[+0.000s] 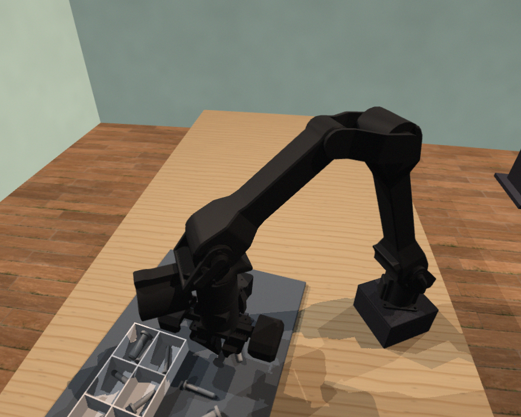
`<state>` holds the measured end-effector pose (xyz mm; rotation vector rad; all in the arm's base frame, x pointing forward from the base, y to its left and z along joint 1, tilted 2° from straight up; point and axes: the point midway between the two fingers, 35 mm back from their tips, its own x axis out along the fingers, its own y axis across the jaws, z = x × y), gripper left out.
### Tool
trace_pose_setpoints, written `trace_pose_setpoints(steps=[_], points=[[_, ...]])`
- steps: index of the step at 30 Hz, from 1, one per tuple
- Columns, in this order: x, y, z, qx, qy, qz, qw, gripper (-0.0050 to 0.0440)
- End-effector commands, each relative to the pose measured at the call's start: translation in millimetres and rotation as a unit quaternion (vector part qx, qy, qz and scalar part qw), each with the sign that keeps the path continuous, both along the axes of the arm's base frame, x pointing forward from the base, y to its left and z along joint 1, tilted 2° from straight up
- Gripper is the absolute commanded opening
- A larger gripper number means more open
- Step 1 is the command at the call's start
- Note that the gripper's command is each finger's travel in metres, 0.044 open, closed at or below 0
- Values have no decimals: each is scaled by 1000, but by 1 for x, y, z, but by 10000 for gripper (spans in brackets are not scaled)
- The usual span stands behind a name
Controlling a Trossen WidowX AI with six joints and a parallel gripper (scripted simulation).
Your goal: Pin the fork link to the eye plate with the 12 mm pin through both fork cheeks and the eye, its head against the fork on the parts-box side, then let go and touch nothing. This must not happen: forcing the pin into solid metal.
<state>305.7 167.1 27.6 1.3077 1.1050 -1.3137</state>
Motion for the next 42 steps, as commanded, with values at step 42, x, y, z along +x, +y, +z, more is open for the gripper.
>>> trace_pose_setpoints(steps=[42], points=[[44, -43, 2, -2, 1, 2, 1000, 16]])
